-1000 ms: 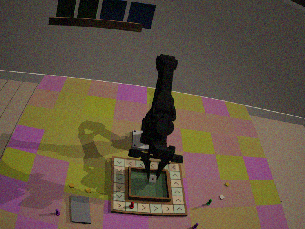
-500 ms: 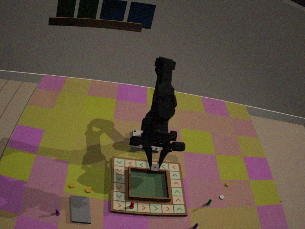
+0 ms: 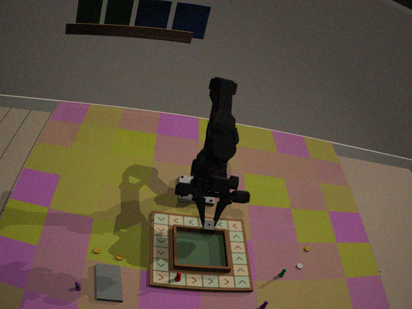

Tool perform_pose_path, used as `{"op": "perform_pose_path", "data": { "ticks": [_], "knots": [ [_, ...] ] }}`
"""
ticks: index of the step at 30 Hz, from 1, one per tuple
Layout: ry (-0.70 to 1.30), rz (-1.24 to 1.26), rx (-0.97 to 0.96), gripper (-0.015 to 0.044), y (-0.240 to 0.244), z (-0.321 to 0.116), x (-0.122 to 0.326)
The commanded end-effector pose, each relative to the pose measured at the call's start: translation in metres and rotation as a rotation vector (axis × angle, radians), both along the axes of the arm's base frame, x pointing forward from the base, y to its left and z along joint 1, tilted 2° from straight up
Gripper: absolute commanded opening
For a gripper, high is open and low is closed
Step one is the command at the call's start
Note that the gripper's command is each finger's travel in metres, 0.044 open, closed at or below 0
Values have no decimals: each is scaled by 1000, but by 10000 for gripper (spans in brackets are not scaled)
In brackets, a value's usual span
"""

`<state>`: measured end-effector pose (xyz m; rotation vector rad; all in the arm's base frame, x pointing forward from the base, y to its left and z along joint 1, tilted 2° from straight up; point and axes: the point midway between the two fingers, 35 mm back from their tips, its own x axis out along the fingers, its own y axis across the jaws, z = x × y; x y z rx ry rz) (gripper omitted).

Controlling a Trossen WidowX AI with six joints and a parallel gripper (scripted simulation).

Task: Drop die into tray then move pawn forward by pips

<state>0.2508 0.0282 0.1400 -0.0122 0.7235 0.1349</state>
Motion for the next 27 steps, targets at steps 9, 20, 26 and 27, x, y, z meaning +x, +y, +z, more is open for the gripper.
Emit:
{"op": "perform_pose_path", "data": {
  "ticks": [9, 20, 26, 27],
  "knots": [
    [1, 0, 0, 157, 0, 0, 0],
    [-4, 7, 0, 440, -1, 40, 0],
    [231, 13, -26, 440, 0, 26, 8],
    [284, 14, -32, 440, 0, 22, 9]
  ]
}}
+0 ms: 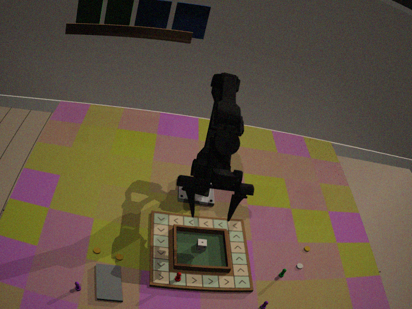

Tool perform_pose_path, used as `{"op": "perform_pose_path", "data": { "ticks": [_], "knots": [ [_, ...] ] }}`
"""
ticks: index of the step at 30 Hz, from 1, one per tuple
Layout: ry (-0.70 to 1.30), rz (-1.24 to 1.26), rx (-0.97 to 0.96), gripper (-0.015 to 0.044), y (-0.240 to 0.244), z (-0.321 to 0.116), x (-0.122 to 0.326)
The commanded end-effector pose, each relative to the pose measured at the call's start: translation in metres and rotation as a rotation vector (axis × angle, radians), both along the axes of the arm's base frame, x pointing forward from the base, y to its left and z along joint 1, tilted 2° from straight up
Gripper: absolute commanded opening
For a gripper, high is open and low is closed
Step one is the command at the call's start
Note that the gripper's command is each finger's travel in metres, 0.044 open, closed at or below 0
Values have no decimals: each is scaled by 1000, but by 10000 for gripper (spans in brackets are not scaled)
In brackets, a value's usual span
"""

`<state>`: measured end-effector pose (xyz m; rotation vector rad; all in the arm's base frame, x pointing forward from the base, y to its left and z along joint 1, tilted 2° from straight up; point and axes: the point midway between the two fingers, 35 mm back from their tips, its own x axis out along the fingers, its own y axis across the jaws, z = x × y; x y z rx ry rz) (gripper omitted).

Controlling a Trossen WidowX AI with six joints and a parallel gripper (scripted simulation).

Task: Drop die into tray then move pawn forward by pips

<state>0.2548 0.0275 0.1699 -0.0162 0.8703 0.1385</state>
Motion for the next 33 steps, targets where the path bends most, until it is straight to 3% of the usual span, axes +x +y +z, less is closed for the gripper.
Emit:
{"op": "perform_pose_path", "data": {
  "ticks": [1, 10, 15, 24, 28, 33],
  "knots": [
    [190, 10, -27, 440, 1, -11, 7],
    [653, 32, -93, 440, 5, -40, 16],
    [615, 27, -79, 440, 5, -39, 16],
    [683, -389, 64, 204, -24, -53, 101],
    [704, -561, 120, 200, -40, -67, 133],
    [706, -585, 128, 200, -43, -70, 138]
  ]
}}
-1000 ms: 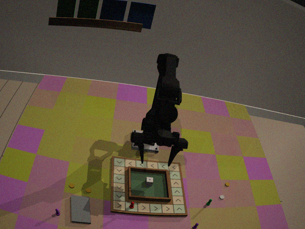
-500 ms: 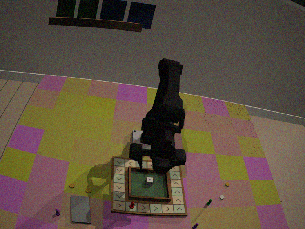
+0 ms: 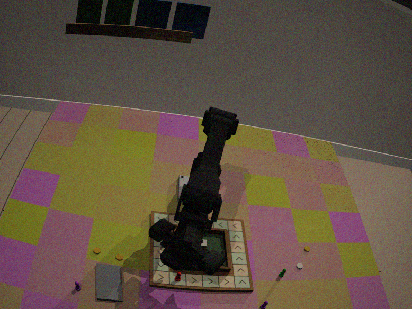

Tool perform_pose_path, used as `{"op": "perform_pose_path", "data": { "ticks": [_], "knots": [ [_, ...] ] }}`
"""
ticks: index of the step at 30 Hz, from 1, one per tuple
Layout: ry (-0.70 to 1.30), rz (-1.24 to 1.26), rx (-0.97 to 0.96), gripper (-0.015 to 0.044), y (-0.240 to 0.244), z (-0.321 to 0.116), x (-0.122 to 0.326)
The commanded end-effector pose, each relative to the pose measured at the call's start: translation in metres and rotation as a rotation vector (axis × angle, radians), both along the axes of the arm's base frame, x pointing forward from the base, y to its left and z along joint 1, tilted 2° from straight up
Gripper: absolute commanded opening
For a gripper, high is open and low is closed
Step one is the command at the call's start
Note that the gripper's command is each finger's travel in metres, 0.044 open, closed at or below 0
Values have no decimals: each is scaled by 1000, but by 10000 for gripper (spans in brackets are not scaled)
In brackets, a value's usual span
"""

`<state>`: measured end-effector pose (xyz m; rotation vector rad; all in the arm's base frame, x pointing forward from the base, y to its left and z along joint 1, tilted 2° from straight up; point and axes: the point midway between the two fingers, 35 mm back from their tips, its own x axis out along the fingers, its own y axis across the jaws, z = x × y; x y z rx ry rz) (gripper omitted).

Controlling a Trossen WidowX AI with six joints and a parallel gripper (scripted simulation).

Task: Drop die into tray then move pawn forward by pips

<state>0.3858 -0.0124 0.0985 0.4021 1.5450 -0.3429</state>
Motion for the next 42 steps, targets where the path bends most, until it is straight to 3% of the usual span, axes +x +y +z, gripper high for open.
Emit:
{"op": "perform_pose_path", "data": {
  "ticks": [1, 39, 42],
  "knots": [
    [-8, -36, -6, 200, -3, 2, 7],
    [-8, -36, -5, 200, 0, -54, 10],
    [-8, -36, -5, 121, 0, -54, 10]
  ]
}}
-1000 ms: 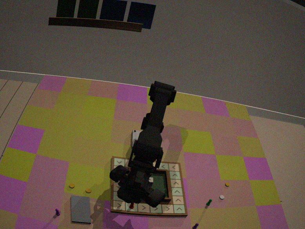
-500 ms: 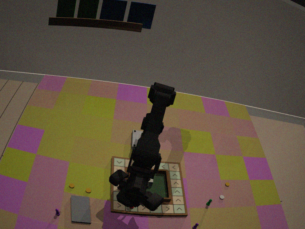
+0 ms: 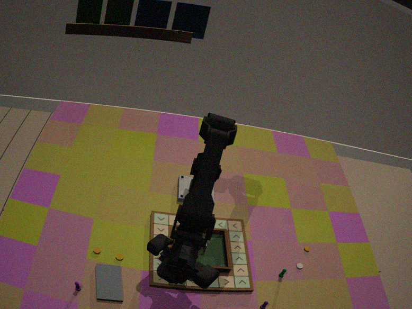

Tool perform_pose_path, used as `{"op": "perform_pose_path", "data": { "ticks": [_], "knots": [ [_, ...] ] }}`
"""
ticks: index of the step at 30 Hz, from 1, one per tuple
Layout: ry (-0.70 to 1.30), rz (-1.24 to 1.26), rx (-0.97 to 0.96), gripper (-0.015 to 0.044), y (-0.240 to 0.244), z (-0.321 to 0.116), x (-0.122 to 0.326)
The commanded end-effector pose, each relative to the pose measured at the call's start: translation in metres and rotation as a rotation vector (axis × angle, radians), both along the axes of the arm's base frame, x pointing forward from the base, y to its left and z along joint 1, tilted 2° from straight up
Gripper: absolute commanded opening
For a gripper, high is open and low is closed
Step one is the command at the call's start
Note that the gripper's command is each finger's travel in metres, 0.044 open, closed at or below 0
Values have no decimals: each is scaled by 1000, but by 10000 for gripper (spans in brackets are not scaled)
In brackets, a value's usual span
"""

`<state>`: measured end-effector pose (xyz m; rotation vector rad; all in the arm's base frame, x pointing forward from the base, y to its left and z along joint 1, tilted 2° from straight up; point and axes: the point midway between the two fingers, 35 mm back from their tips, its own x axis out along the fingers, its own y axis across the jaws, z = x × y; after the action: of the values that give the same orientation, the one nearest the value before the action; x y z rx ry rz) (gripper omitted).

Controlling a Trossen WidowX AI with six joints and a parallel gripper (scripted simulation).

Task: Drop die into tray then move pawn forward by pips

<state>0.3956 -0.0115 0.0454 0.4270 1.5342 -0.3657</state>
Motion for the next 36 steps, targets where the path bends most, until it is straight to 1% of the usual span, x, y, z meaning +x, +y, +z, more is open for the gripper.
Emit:
{"op": "perform_pose_path", "data": {
  "ticks": [1, 3, 9, 15, 26, 36],
  "knots": [
    [-2, -5, -5, 95, -1, -1, 0],
    [-2, -5, -5, 43, -1, -1, 0],
    [-2, -5, -5, 3, -1, -1, 0],
    [-2, -5, -5, 0, -1, 2, 1],
    [-3, -5, -5, 0, -4, 55, 5],
    [-3, -4, -6, 0, -6, 104, 0]
  ]
}}
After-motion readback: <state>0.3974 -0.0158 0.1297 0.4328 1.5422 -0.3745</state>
